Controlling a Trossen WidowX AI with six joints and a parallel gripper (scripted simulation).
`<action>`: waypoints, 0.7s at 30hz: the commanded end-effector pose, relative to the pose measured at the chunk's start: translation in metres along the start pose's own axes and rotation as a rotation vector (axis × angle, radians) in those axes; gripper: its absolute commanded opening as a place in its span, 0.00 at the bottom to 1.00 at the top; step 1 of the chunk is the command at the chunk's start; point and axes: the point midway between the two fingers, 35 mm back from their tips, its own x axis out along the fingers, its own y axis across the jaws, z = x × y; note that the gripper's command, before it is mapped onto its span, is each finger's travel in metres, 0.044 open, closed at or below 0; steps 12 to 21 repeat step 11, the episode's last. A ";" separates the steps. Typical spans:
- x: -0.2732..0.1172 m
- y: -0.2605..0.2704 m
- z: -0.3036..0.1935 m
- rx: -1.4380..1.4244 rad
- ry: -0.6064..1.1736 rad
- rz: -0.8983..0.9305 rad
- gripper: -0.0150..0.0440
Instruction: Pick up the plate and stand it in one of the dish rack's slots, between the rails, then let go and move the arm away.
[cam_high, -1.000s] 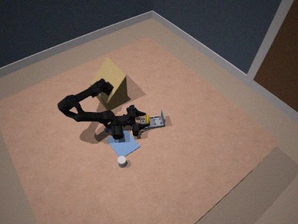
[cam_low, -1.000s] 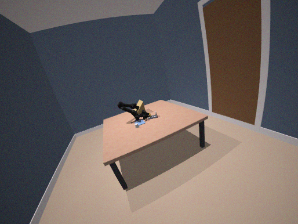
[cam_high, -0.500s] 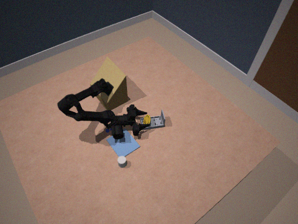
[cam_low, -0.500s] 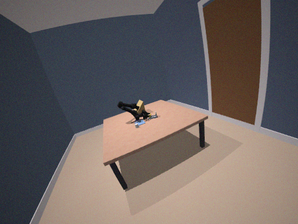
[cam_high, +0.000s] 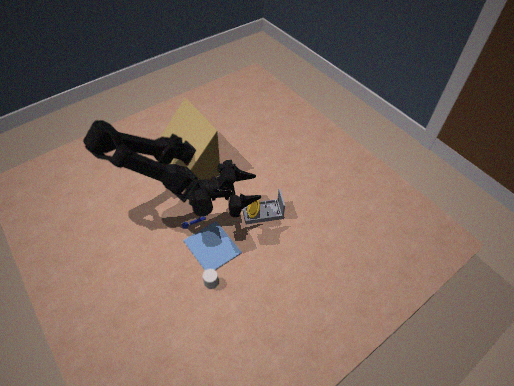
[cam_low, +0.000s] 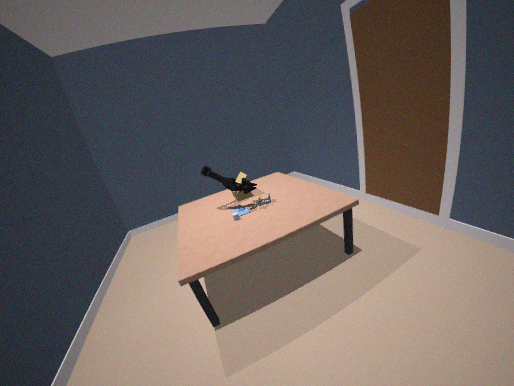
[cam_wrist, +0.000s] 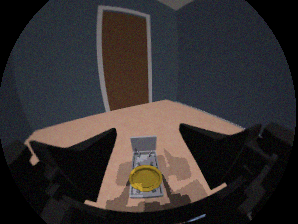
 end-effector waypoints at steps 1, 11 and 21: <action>0.000 0.001 0.002 0.047 0.029 0.012 0.93; 0.006 0.012 -0.002 0.302 0.230 0.101 0.93; 0.006 0.012 -0.002 0.302 0.230 0.101 0.93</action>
